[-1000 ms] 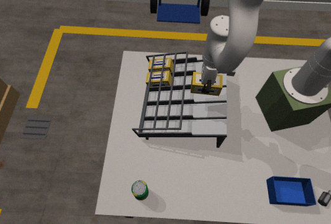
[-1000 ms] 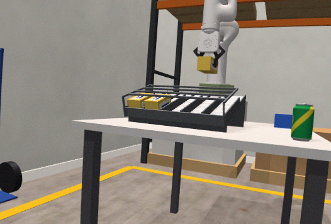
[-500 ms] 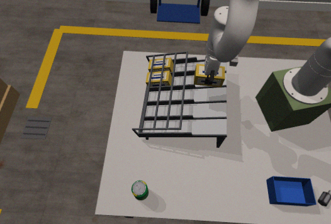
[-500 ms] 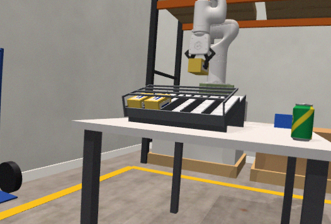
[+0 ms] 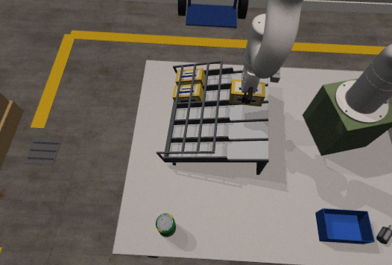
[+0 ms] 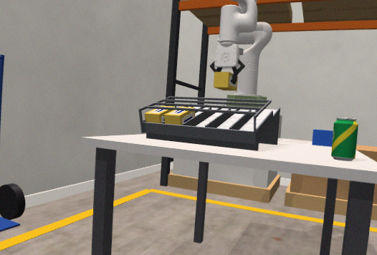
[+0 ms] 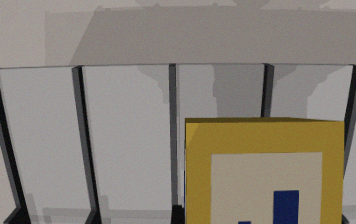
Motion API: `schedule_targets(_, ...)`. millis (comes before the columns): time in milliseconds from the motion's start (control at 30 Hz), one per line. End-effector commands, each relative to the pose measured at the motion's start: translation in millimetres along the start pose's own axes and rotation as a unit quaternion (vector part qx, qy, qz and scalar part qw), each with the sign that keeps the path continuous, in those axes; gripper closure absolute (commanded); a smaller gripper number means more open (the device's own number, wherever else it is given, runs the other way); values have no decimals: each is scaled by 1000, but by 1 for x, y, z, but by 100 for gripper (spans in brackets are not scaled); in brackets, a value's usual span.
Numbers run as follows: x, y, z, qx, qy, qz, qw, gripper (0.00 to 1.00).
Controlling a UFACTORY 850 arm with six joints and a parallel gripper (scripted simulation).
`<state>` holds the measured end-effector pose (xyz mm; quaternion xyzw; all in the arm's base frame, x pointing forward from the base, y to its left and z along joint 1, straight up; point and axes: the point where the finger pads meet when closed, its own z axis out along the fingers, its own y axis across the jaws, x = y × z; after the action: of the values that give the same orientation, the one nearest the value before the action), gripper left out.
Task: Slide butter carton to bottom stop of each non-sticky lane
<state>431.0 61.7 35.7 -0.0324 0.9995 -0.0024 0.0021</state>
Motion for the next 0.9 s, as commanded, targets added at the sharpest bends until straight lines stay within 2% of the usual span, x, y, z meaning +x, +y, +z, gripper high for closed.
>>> schedule_targets(0,-3,0,10,0,-2,0,1000,100)
schedule_targets(333,-3,0,10,0,-2,0,1000,100)
schedule_targets(367,-3,0,19,0,47,0,999,100)
schedule_targets(867,-3,0,19,0,47,0,999,100)
